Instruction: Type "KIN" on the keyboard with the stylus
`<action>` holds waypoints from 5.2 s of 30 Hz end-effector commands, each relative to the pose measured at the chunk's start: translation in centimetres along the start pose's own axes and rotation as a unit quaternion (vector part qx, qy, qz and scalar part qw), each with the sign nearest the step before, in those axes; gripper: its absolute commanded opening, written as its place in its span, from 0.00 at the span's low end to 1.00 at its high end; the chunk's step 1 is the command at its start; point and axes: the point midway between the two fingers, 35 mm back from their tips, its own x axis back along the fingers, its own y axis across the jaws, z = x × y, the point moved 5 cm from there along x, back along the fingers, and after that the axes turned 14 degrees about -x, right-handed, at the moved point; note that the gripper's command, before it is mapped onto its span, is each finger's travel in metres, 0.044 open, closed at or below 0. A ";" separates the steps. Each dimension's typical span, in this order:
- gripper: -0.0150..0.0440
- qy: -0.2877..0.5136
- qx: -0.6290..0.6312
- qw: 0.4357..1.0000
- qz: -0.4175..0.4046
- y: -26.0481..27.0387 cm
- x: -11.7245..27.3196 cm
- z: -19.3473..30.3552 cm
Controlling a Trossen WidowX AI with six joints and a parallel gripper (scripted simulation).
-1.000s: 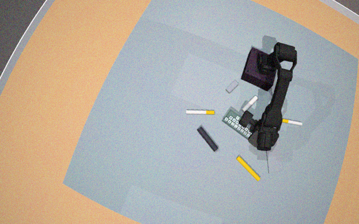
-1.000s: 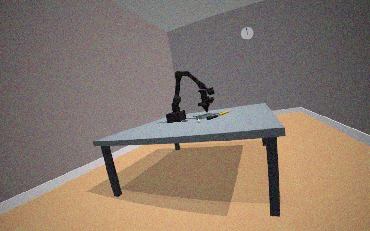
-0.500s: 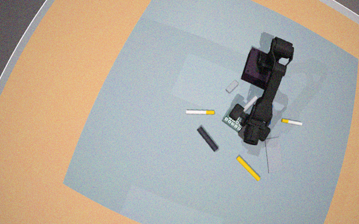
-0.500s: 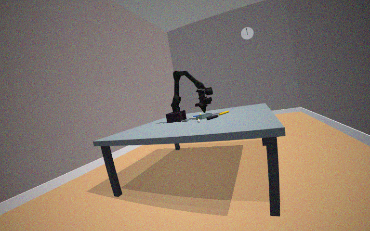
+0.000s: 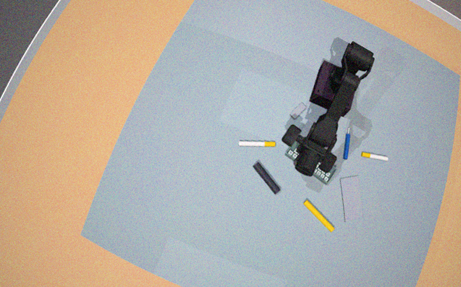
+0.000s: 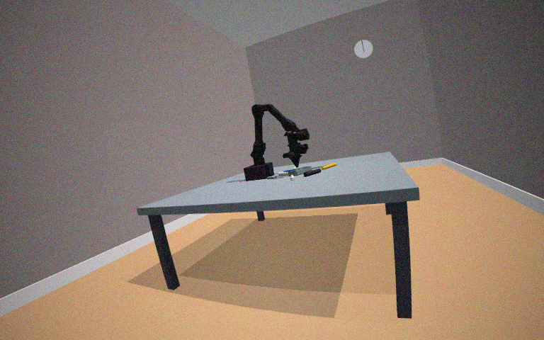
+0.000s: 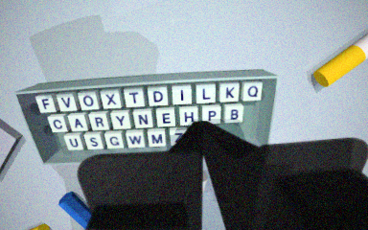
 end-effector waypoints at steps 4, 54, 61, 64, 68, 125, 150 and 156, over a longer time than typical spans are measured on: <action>0.25 0.001 0.001 1.000 0.002 -2.3 -0.1 -0.3; 0.25 0.002 0.001 1.000 -0.004 6.3 5.9 4.7; 0.34 -0.003 0.003 1.000 -0.008 6.4 5.7 4.5; 0.39 -0.003 0.003 1.000 -0.008 6.4 5.7 4.5; 0.25 -0.003 0.003 1.000 -0.008 6.4 5.7 4.5; 0.51 0.238 0.199 0.944 0.107 10.2 -1.1 14.1; 0.51 0.238 0.199 0.944 0.107 10.2 -3.0 14.1; 0.51 0.238 0.199 0.944 0.107 10.2 -3.5 14.1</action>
